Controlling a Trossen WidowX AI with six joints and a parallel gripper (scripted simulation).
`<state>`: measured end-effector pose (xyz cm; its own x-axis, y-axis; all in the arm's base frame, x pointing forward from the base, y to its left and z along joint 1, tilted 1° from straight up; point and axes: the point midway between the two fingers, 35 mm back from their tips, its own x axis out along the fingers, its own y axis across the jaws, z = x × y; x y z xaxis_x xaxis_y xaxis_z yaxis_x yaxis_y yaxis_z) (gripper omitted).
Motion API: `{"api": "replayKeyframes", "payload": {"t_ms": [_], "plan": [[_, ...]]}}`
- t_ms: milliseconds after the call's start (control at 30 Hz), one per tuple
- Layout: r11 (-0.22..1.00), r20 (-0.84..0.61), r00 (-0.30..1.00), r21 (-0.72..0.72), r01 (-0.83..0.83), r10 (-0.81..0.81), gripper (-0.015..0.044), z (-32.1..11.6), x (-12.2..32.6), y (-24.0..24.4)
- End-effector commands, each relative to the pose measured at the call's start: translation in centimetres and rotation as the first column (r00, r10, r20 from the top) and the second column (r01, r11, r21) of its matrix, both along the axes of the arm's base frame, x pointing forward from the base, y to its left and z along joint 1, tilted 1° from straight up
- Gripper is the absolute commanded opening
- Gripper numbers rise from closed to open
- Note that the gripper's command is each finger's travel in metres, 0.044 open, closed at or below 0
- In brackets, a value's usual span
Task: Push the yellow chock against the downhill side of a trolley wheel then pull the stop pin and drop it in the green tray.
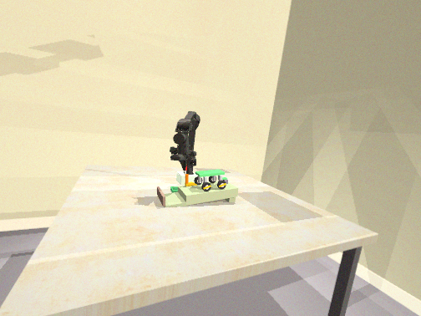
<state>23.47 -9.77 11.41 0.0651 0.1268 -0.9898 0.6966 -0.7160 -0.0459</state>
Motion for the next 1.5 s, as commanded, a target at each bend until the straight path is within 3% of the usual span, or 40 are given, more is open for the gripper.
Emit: {"api": "replayKeyframes", "payload": {"t_ms": [0,367,733,1467], "plan": [[0.993,-0.017,0.993,-0.020,0.119,-0.119,0.0000,0.0,0.0,0.1],[0.900,-0.049,0.900,-0.073,0.430,-0.434,0.0000,0.0,0.1,0.3],[0.711,-0.037,0.713,-0.124,0.692,-0.700,0.0000,0.1,0.2,0.5],[0.696,-0.035,0.699,-0.131,0.706,-0.715,0.0000,-2.0,-2.2,0.3]]}}
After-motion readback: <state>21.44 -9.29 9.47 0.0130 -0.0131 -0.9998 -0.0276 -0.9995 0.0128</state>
